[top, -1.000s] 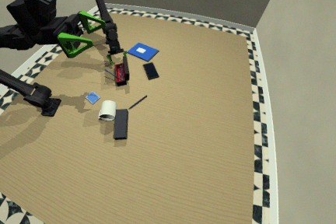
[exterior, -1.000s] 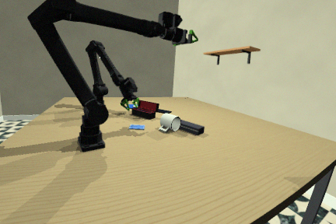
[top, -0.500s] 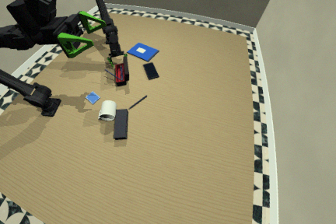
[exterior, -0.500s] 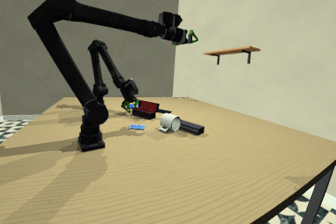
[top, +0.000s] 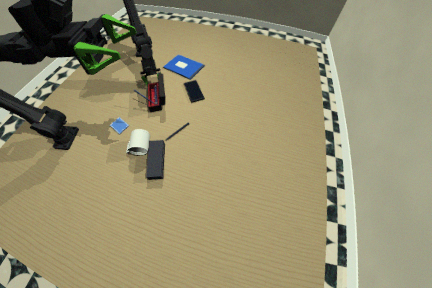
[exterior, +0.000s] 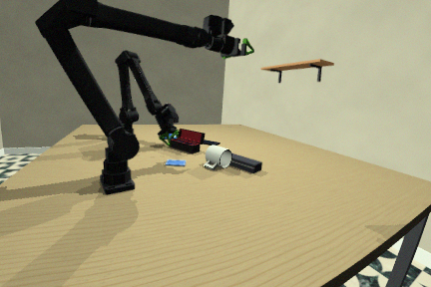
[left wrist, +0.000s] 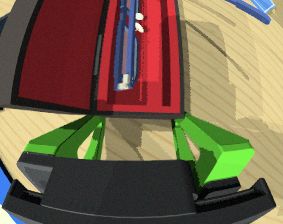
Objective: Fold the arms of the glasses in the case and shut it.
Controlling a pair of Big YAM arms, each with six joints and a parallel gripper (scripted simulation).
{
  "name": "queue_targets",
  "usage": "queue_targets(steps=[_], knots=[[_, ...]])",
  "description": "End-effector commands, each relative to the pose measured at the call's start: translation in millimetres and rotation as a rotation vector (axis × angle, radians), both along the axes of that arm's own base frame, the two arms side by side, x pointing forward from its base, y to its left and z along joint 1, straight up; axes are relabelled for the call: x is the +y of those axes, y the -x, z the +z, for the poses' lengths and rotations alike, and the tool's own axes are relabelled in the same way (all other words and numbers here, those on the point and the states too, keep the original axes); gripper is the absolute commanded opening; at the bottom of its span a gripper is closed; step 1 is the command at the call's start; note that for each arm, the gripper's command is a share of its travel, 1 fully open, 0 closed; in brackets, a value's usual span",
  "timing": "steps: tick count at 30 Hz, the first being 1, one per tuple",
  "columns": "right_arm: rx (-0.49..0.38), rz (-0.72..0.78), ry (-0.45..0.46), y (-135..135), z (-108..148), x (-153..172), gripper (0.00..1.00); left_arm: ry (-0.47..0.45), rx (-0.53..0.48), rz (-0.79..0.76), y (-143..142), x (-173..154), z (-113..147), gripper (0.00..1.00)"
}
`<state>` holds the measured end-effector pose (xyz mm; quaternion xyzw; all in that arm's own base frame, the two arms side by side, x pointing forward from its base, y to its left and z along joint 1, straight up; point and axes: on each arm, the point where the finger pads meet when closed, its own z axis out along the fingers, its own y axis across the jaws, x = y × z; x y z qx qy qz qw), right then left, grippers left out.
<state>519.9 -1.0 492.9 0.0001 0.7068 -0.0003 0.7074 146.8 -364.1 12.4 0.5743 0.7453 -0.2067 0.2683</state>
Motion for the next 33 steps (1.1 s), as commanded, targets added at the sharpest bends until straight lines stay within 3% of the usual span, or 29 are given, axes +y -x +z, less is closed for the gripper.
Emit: queue_targets(steps=[1, 7, 24, 25, 33], knots=[[-0.010, 0.006, -0.012, 4.2, 9.7, 4.5, 1.00, 0.060, -0.023, -0.003, -9.4, -24.6, 19.6, 0.57], [-0.010, 0.006, -0.012, 4.2, 9.7, 4.5, 1.00, 0.095, -0.037, -0.002, -12.0, -30.5, 34.7, 0.57], [-0.010, 0.006, -0.012, 4.2, 9.7, 4.5, 1.00, 0.102, -0.038, 0.005, -14.8, -30.4, 37.0, 0.57], [-0.010, 0.006, -0.012, 4.2, 9.7, 4.5, 0.00, 0.102, -0.038, 0.006, -15.0, -30.4, 37.0, 0.57], [-0.010, 0.006, -0.011, 4.2, 9.7, 4.5, 0.00, 0.103, -0.038, 0.009, -16.4, -30.2, 37.3, 0.57]])
